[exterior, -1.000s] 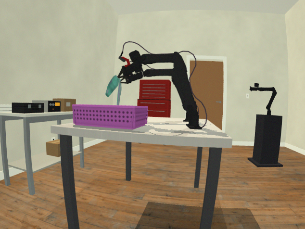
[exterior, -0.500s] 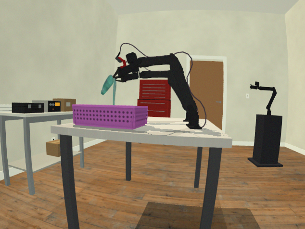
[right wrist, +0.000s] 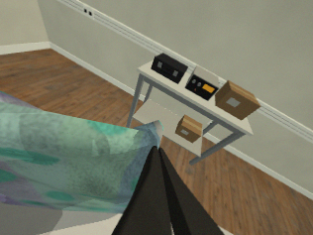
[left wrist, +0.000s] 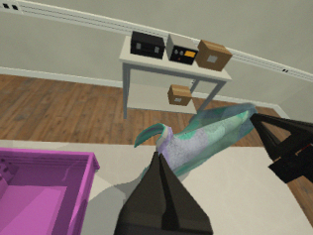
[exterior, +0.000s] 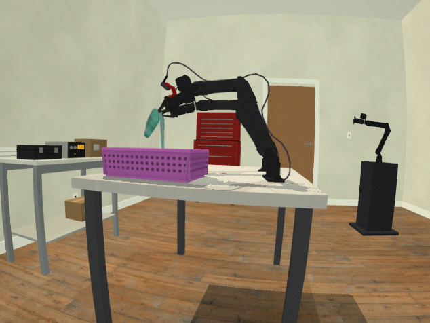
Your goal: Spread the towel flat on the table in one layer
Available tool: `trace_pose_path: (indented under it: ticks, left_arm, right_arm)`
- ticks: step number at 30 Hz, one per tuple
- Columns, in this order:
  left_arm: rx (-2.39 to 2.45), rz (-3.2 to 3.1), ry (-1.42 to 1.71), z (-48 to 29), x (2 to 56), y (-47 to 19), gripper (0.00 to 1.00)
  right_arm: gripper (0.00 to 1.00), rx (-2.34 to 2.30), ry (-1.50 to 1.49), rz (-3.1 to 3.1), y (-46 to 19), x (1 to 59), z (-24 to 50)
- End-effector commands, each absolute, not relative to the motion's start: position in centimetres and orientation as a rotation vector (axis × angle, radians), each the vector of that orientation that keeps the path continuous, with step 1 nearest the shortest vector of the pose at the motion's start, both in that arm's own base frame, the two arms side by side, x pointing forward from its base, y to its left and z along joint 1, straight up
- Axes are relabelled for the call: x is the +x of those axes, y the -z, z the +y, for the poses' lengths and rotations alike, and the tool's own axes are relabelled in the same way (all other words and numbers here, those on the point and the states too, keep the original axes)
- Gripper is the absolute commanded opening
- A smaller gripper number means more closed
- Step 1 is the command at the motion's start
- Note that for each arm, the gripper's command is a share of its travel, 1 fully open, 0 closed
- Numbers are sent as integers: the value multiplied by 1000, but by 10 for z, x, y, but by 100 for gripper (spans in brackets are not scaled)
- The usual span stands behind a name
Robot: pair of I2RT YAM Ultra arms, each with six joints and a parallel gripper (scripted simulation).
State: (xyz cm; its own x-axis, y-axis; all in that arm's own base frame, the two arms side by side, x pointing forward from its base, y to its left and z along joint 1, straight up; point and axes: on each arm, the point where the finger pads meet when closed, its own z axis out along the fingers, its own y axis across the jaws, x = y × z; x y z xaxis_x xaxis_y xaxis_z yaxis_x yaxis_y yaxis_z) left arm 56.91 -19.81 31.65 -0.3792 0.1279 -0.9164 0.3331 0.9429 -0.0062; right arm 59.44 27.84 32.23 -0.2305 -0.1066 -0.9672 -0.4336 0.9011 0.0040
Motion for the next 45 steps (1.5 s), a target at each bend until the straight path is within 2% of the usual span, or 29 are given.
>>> trace_pose_path:
  ticks: [1, 7, 9, 45]
  left_arm:
    - [312, 1942, 196, -185, 565, -340, 0]
    - [323, 2005, 188, -187, 571, -313, 0]
    - [319, 1981, 192, -185, 567, -328, 0]
    - [320, 1990, 190, -185, 567, -324, 0]
  right_arm:
    - [0, -379, -283, 1814, -324, 601, 265]
    - [0, -386, -277, 1849, -314, 601, 265]
    - [0, -384, -279, 1839, -320, 599, 264]
    - [0, -385, -278, 1844, -318, 600, 264]
